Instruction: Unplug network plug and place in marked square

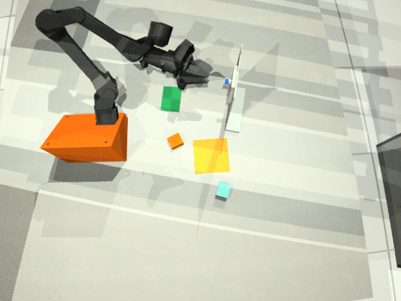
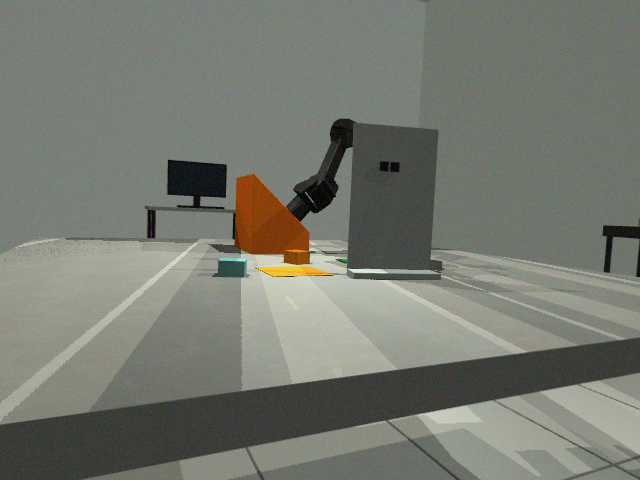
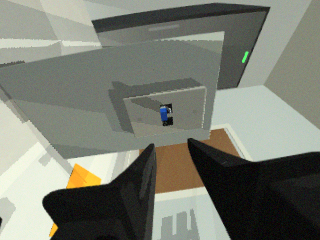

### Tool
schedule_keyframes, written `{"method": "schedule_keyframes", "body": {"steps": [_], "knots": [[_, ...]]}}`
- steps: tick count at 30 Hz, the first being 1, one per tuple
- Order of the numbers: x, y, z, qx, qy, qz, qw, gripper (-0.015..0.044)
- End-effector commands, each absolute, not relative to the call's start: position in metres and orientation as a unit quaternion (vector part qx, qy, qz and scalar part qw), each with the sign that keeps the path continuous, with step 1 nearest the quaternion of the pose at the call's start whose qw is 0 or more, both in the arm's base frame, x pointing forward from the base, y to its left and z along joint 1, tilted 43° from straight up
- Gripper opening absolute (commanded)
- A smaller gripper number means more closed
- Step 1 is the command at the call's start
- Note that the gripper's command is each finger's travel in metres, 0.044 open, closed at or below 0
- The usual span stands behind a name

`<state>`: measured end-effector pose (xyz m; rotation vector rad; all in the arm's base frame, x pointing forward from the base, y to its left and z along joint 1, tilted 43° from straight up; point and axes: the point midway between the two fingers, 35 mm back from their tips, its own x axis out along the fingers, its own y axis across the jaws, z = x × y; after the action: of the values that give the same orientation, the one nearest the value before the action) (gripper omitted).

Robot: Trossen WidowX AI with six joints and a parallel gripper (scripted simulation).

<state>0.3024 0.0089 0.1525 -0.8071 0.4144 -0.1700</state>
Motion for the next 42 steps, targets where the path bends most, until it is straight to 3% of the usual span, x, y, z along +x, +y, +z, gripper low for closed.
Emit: {"method": "schedule_keyframes", "body": {"steps": [1, 42], "knots": [[0.307, 0.009, 0.153, -0.39, 0.197, -0.08, 0.896, 0.0156], [0.352, 0.005, 0.15, -0.39, 0.196, -0.08, 0.896, 0.0156]]}}
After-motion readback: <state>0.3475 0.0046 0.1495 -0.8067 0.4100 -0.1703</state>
